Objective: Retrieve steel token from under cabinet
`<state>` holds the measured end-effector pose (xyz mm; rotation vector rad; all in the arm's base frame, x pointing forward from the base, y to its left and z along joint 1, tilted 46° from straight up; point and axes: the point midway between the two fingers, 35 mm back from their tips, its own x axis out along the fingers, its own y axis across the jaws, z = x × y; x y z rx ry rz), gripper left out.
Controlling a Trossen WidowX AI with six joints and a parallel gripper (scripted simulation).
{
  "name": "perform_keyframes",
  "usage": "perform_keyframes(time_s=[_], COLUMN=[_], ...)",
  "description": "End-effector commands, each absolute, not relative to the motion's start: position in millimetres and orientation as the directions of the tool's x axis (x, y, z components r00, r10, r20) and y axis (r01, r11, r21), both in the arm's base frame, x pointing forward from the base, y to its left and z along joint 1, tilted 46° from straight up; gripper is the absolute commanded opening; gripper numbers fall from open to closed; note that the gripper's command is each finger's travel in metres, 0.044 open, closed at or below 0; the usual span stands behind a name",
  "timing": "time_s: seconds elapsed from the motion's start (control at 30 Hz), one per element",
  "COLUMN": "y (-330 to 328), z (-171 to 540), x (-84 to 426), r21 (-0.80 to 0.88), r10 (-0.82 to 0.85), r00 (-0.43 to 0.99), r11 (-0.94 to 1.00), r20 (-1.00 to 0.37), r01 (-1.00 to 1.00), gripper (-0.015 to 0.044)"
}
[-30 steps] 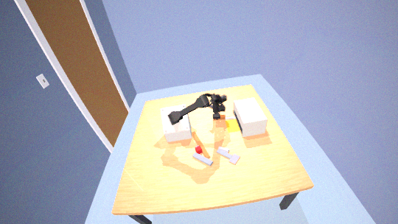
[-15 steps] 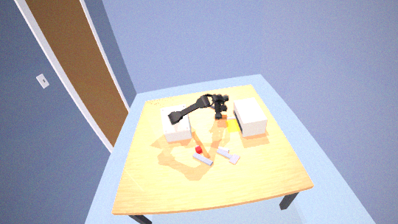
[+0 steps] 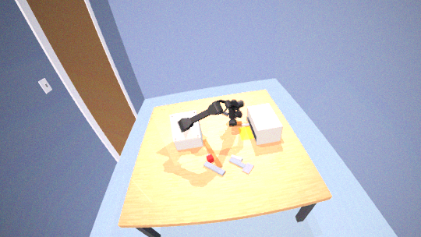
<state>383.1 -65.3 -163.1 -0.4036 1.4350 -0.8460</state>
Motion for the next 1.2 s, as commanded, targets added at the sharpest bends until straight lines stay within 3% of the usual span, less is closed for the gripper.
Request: perform_keyframes(time_s=[0.0, 1.17], y=[-67.1, -87.6], z=[-161.9, -142.9], x=[389.5, 393.5], r21=[-0.703, -0.704], r10=[-0.712, -0.713], r00=[-0.077, -0.077], r11=[0.660, 0.659], r20=[-0.698, -0.696], r01=[0.266, 0.266], gripper=[0.0000, 0.0000])
